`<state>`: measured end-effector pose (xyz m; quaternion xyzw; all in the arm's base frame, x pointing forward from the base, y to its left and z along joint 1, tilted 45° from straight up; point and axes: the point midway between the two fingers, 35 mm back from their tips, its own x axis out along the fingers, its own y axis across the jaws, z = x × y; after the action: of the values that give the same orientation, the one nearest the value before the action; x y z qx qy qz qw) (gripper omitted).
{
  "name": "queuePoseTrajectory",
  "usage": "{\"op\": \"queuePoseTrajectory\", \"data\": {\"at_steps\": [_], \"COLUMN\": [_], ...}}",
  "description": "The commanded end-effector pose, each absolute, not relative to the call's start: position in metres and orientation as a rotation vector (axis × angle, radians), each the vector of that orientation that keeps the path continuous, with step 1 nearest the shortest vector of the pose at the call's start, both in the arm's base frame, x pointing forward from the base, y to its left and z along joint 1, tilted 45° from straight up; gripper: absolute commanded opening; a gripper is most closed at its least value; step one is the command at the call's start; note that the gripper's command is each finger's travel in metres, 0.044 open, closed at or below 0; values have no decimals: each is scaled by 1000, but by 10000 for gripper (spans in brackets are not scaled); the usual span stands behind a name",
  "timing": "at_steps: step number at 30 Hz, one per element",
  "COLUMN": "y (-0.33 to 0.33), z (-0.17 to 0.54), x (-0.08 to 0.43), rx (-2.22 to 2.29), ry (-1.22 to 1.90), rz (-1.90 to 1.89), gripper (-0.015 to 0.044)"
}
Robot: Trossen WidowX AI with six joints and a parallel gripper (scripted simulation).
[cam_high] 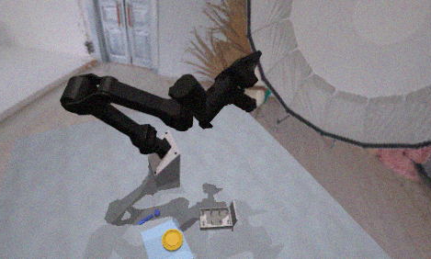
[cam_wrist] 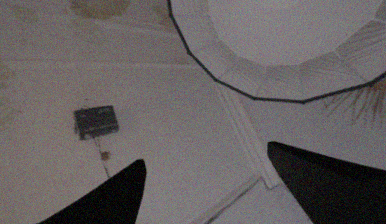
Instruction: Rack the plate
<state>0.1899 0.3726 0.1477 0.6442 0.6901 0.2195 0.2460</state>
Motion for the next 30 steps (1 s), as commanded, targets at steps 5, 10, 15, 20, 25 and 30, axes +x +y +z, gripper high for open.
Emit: {"op": "queuePoseTrajectory", "data": {"at_steps": [5, 10, 15, 20, 25, 30], "y": [366, 357, 345, 330, 313, 293], "z": [129, 117, 104, 91, 79, 67], "x": [231, 256, 277, 297, 313, 328], "rx": [1759, 1734, 1685, 1620, 1538, 1443], "ry": [1687, 1572, 1467, 1374, 1294, 1227], "rz": [484, 402, 319, 234, 147, 60], "gripper": [400, 400, 400, 400, 400, 400]}}
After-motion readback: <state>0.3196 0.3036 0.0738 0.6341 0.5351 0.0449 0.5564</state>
